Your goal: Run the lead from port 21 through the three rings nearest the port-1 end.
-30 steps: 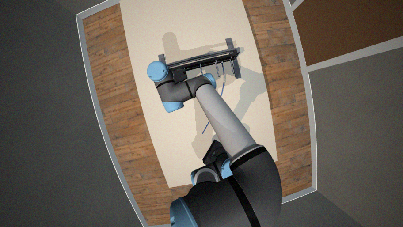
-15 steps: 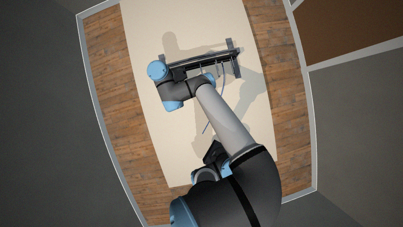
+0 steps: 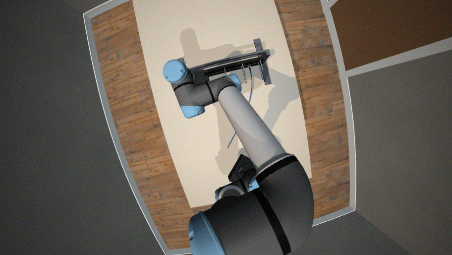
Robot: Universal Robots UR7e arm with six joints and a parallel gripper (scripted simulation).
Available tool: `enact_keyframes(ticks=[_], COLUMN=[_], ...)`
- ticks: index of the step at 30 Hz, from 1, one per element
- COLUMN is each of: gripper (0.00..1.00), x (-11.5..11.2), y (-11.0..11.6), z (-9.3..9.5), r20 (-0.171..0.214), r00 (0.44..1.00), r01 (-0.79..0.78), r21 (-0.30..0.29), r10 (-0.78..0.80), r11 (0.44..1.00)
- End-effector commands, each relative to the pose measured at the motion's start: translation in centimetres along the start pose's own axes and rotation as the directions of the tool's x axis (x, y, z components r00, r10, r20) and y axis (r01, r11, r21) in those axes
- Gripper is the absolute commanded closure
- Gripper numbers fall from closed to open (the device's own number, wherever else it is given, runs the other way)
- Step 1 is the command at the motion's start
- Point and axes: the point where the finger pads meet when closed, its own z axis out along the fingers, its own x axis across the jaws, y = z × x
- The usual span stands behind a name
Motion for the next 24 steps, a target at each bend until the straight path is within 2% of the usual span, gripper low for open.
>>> enact_keyframes(ticks=[1, 12, 24], gripper=[1.00, 1.00, 1.00], x=[-0.7, -1.9, -2.1], y=[0.0, 0.0, 0.0], z=[-0.1, -0.1, -0.1], r20=[0.002, 0.002, 0.002], r00=[1.000, 1.000, 1.000], r01=[0.000, 0.000, 0.000], r21=[0.000, 0.000, 0.000], r10=[0.000, 0.000, 0.000], r11=[1.000, 1.000, 1.000])
